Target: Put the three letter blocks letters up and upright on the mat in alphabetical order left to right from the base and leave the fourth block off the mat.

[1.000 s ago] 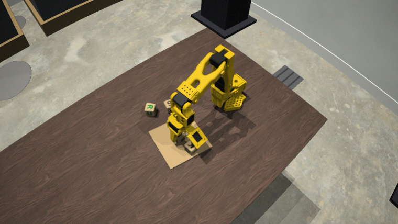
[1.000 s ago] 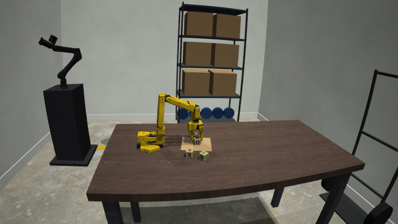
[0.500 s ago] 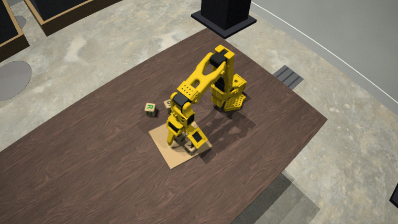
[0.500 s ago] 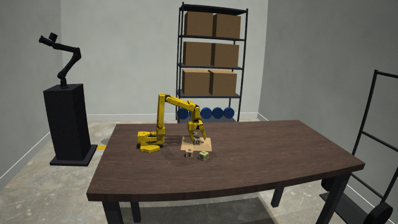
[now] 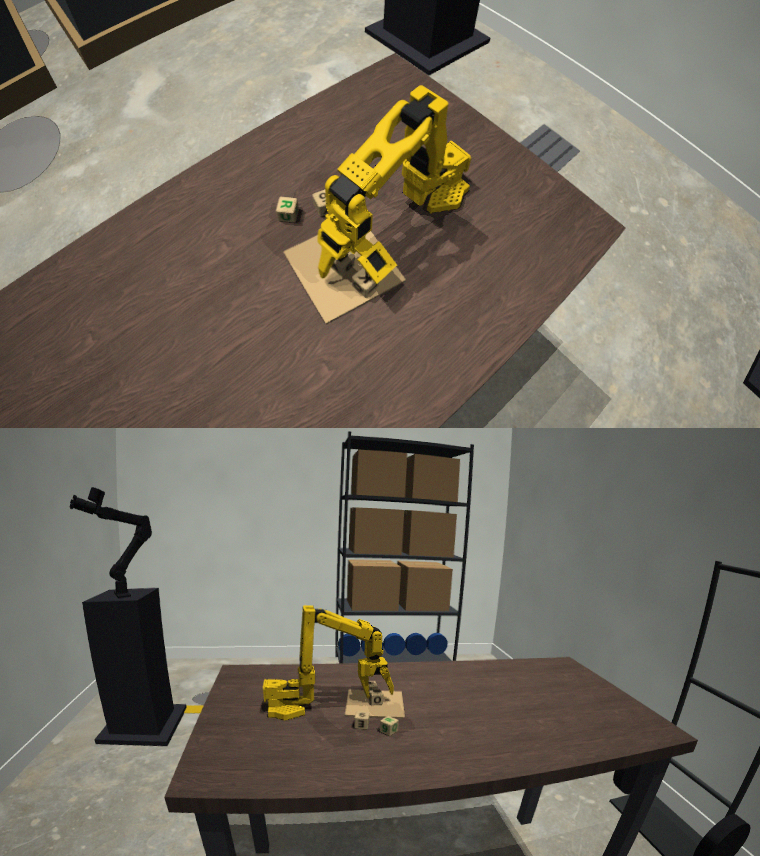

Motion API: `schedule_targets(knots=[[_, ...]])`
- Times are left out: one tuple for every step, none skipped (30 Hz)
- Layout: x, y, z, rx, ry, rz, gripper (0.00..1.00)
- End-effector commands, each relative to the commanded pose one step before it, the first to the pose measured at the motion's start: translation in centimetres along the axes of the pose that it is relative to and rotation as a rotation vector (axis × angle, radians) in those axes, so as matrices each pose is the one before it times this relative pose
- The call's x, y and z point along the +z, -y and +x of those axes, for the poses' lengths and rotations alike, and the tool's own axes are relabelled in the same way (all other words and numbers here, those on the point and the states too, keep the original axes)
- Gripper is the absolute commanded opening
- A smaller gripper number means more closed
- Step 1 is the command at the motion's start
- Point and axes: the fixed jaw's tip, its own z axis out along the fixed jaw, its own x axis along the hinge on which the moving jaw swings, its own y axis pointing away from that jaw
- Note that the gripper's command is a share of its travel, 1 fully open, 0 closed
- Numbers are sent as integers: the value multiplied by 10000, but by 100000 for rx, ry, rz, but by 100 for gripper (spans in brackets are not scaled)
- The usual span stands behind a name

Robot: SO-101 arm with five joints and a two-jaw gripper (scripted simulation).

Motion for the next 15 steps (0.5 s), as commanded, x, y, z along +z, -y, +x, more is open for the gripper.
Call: schedule_targets(knots=[[-25933,16941,-1092,253,263,11664,36],[-3081,377,-4,0,0,0,36],[-3344,332,-4,0,0,0,36],[-3553,267,-3,0,0,0,36],[-3702,185,-2,0,0,0,36],[-3785,92,-1,0,0,0,36],[0,0,0,0,0,0,36],[0,0,0,0,0,0,36],[-3798,-7,0,0,0,0,36],[-3741,-102,1,0,0,0,36],[-3616,-189,2,0,0,0,36],[-3425,-260,3,0,0,0,36],[-3174,-312,4,0,0,0,36],[-2873,-341,4,0,0,0,36],[-2530,-347,4,0,0,0,36]])
